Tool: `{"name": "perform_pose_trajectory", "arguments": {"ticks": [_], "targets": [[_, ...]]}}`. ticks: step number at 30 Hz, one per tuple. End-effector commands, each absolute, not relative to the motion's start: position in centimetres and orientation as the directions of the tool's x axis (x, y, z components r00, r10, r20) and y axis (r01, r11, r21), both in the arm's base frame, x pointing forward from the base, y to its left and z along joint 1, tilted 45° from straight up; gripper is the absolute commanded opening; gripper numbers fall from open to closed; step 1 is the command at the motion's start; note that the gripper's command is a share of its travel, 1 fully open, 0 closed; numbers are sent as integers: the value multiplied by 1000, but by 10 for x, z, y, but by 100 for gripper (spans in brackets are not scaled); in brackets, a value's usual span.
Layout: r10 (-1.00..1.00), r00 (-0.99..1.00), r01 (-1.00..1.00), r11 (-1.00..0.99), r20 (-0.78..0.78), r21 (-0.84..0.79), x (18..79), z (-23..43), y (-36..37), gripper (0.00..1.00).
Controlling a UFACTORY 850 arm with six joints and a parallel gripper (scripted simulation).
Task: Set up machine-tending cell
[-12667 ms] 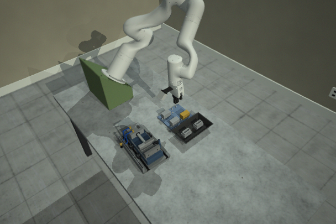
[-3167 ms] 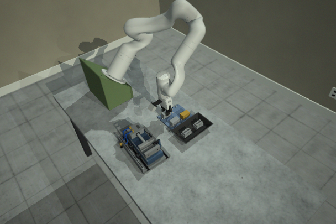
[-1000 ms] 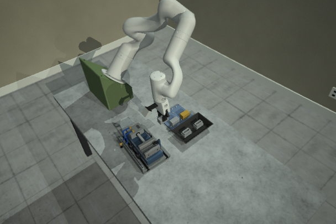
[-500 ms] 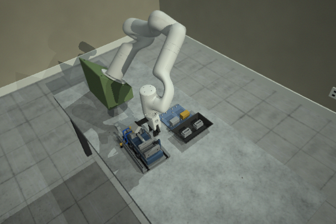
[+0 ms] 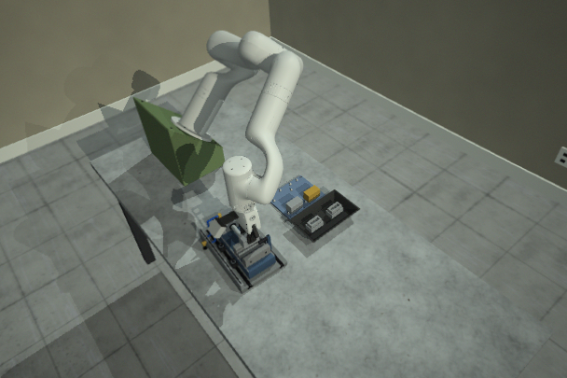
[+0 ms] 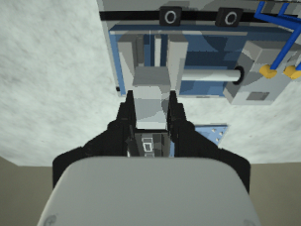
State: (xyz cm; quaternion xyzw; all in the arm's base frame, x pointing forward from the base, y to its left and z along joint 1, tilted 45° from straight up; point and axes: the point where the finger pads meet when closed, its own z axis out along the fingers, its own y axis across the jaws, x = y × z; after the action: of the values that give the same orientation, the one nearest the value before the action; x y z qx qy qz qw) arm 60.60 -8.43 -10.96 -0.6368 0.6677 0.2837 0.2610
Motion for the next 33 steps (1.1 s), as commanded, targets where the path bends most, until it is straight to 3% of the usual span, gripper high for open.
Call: {"name": "perform_pose_trajectory", "arguments": {"ticks": [1, 33], "targets": [[-703, -53, -999, 29, -709, 45, 607, -109, -85, 0], [-703, -52, -999, 29, -710, 45, 607, -116, -79, 0]]}}
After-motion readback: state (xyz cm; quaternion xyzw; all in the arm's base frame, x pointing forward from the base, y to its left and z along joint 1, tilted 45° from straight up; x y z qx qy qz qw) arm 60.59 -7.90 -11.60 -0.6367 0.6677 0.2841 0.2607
